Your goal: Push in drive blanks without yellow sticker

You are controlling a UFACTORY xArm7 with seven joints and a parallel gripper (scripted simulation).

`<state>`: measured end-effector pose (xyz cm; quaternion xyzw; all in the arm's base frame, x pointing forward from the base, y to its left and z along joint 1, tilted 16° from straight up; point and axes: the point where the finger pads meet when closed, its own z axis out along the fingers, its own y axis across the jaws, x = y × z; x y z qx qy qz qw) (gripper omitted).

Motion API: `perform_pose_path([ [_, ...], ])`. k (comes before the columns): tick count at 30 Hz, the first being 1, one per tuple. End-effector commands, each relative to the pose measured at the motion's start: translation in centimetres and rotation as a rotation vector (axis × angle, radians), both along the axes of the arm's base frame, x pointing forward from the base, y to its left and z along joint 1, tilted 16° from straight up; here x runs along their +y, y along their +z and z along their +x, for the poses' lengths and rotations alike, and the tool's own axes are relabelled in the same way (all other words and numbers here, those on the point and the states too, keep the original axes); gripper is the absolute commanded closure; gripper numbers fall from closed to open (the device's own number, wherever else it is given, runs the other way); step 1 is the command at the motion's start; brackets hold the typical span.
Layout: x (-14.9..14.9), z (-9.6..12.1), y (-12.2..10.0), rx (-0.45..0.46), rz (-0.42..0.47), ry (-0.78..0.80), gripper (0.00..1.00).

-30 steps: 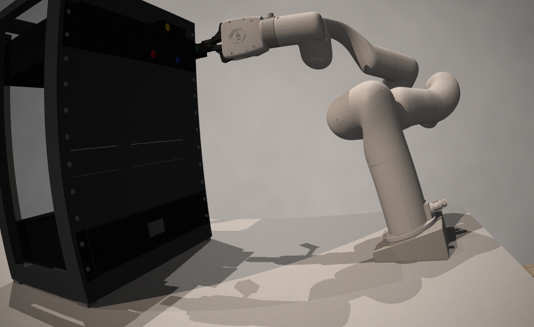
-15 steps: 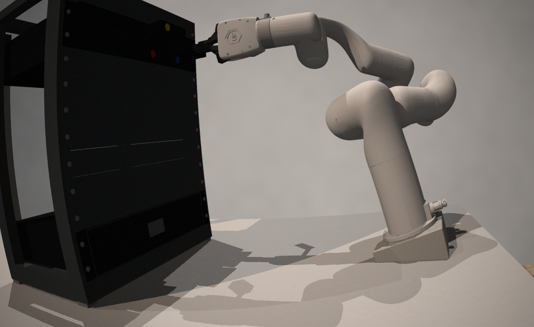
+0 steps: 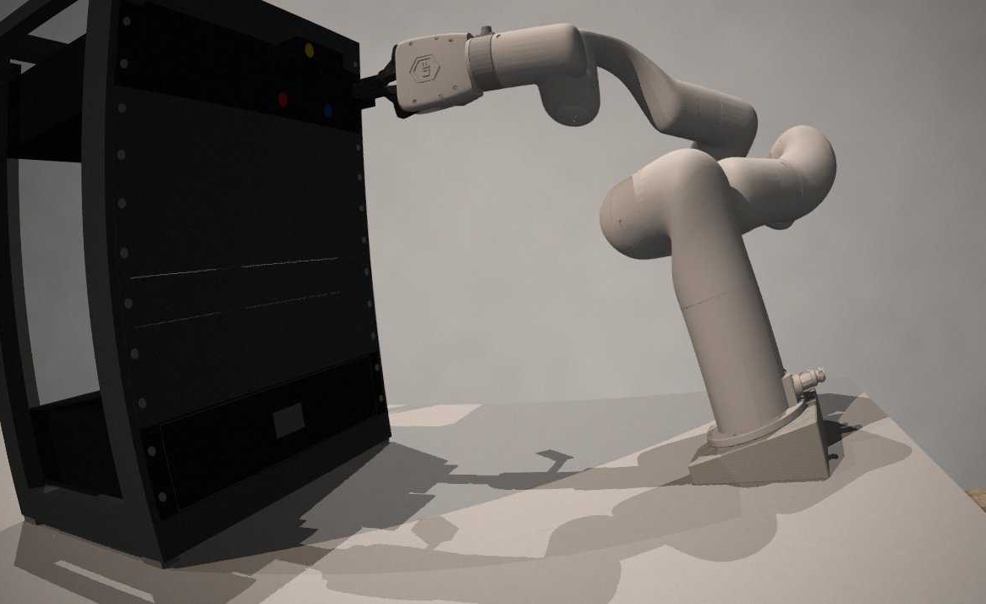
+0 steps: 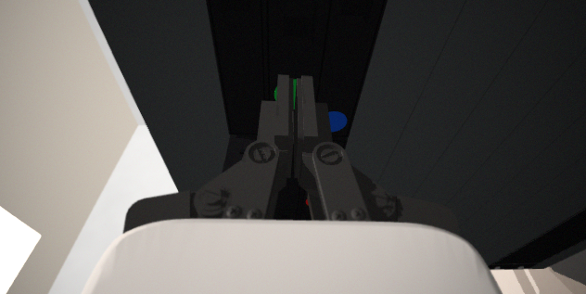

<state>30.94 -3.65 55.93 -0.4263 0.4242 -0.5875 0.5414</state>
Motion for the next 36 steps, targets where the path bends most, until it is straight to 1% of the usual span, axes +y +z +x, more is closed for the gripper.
perform_pose_path([
  [1, 0.0, 0.2, 0.2, -0.003, 0.0, -0.001, 1.0],
  [9, 0.0, 0.2, 0.2, -0.003, 0.0, -0.001, 1.0],
  [17, -0.1, 1.1, 0.5, -0.003, 0.0, -0.001, 1.0],
  [36, -0.1, 1.4, 0.6, -0.003, 0.0, -0.001, 1.0],
])
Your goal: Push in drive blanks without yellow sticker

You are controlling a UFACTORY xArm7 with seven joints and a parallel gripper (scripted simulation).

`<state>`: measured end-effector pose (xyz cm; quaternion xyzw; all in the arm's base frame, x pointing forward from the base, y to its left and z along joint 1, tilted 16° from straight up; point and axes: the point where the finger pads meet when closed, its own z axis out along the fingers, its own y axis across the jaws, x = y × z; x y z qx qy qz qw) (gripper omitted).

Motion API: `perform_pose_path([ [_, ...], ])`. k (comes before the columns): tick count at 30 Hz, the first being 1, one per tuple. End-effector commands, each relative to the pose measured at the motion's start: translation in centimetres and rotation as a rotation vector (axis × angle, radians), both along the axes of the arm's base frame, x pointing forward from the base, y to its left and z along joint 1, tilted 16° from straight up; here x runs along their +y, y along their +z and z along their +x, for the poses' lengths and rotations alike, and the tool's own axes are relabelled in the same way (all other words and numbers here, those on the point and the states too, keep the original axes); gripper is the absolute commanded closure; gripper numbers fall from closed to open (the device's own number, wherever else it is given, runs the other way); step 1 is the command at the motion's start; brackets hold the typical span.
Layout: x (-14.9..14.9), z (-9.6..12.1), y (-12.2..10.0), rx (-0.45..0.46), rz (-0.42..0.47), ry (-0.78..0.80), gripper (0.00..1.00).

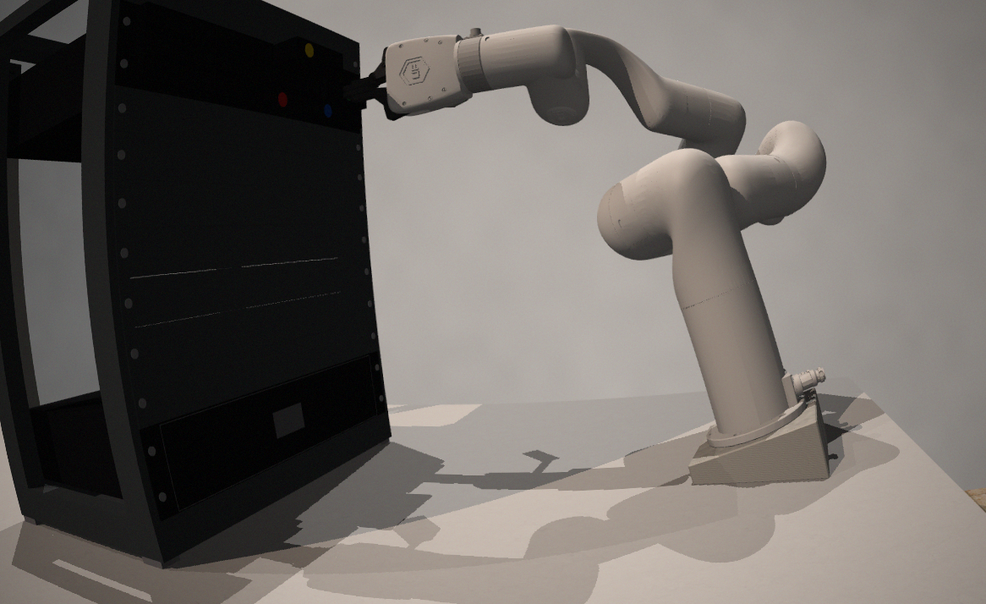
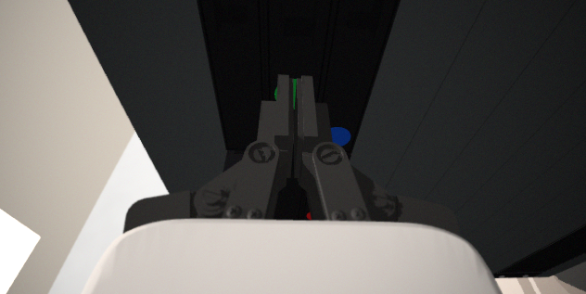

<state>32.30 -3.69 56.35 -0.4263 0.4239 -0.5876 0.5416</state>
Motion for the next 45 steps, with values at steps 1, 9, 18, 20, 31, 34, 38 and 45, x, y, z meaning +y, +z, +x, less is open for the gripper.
perform_pose_path([
  [1, -0.05, 0.03, 0.14, -0.002, 0.0, -0.001, 1.0],
  [9, -0.05, 0.06, 0.15, -0.002, 0.0, -0.001, 1.0],
  [18, -0.07, 0.32, 0.22, -0.002, 0.0, -0.001, 1.0],
  [20, -0.07, 0.32, 0.22, -0.002, 0.0, -0.001, 1.0],
  [31, -0.09, 0.59, 0.29, -0.002, 0.0, -0.001, 1.0],
  [34, -0.09, 0.61, 0.3, -0.002, 0.0, -0.001, 1.0],
  [38, -0.09, 0.61, 0.3, -0.002, 0.0, -0.001, 1.0],
  [45, -0.1, 0.73, 0.33, -0.002, 0.0, -0.001, 1.0],
])
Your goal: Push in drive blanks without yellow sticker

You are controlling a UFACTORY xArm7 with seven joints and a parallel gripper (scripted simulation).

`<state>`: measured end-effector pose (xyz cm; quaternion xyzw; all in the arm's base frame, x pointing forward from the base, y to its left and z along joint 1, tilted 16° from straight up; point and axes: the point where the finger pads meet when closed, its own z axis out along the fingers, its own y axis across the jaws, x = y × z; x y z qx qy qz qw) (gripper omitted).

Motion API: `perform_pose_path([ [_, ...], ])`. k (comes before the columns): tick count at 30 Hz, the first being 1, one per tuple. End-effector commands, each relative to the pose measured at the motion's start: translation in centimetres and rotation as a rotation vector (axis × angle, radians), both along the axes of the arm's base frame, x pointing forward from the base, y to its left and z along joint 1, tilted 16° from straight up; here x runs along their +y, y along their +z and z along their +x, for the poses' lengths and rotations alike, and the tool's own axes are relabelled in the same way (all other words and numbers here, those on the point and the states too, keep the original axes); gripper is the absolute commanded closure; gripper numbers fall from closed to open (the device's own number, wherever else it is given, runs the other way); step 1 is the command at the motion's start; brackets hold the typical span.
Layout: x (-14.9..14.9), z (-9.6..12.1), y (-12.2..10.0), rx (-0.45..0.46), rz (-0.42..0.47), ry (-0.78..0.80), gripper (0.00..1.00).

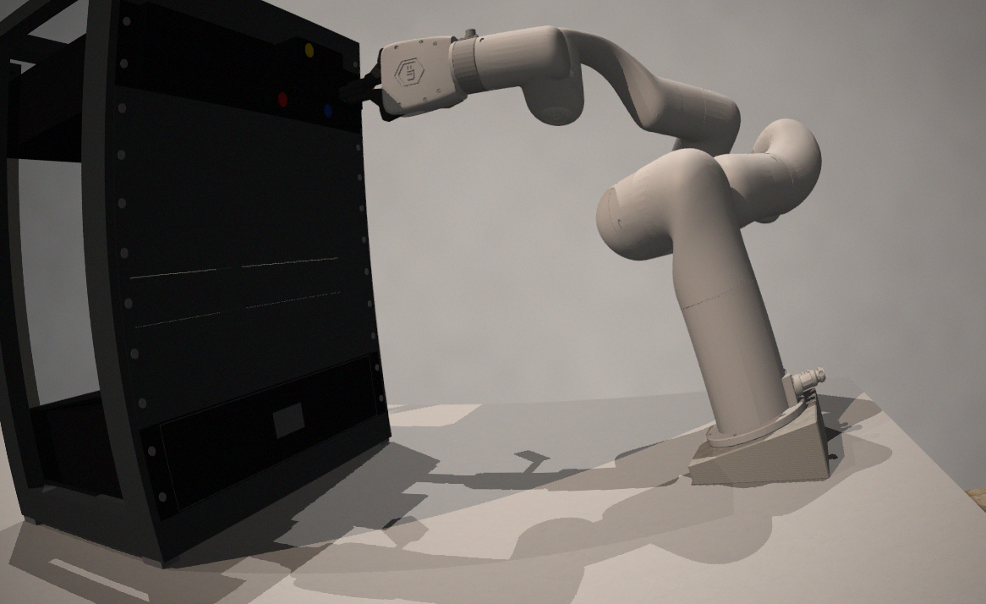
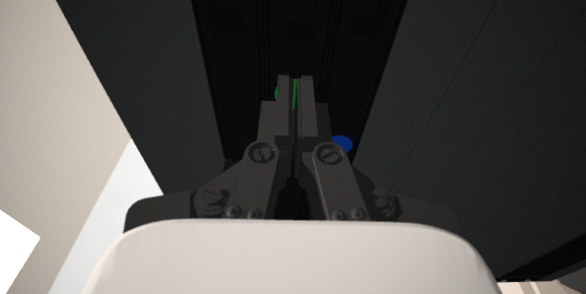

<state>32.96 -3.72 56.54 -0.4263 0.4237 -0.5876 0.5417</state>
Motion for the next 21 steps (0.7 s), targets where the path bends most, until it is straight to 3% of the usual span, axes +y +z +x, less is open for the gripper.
perform_pose_path([
  [1, -0.1, 0.1, 0.2, -0.002, 0.0, -0.002, 1.0],
  [15, -0.1, 0.2, 0.2, -0.002, 0.0, -0.002, 1.0],
  [21, 0.0, -1.2, -0.2, -0.002, 0.0, -0.002, 1.0],
])
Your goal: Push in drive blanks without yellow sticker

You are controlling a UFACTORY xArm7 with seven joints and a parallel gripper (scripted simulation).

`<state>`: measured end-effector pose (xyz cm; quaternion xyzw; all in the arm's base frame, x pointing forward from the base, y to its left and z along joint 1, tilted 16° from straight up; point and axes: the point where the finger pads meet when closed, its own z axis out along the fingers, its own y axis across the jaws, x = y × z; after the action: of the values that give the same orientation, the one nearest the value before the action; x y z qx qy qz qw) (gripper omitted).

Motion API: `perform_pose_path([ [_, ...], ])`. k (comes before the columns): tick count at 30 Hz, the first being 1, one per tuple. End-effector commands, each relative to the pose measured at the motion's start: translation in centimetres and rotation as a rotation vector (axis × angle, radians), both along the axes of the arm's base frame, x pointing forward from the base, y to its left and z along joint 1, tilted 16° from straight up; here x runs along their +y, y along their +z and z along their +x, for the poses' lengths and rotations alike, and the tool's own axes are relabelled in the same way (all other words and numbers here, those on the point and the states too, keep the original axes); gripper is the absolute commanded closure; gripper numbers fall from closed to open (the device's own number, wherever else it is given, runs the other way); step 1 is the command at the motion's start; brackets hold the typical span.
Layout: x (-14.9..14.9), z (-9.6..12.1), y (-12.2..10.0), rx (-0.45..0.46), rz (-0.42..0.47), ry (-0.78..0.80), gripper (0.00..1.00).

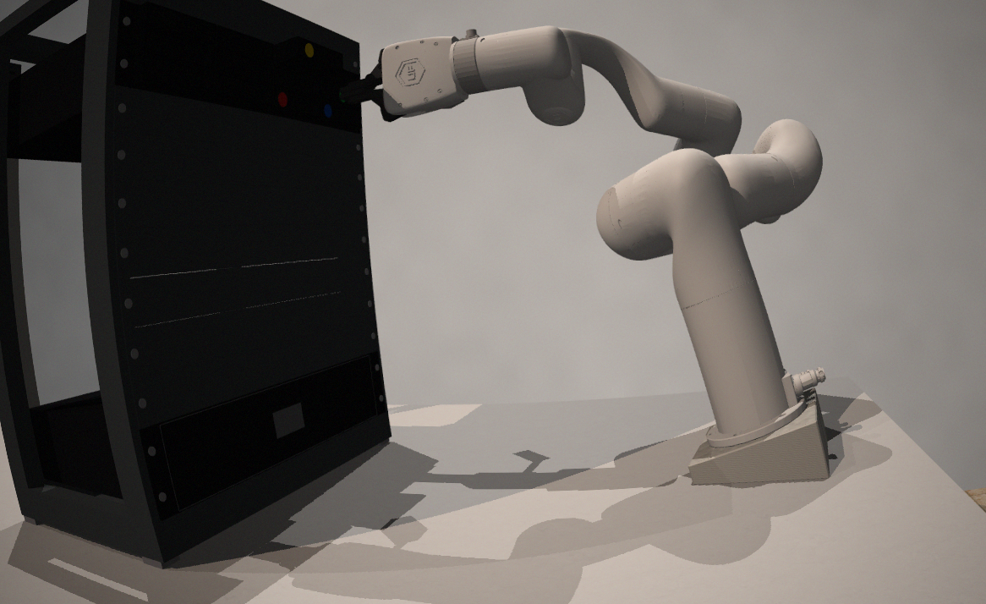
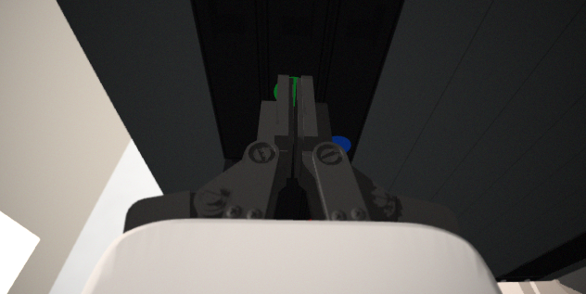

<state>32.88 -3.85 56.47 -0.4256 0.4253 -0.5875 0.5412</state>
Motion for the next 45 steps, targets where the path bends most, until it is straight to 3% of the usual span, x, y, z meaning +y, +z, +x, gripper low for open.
perform_pose_path([
  [1, 0.1, -1.7, -0.3, -0.003, -0.002, 0.001, 1.0],
  [5, 0.2, -4.1, -1.0, -0.003, -0.002, 0.001, 1.0],
  [7, 0.2, -4.1, -1.0, -0.003, -0.002, 0.001, 1.0],
  [16, 0.4, -7.9, -2.1, -0.003, -0.002, 0.001, 1.0],
  [45, 0.4, -8.8, -2.4, -0.003, -0.002, 0.001, 1.0],
])
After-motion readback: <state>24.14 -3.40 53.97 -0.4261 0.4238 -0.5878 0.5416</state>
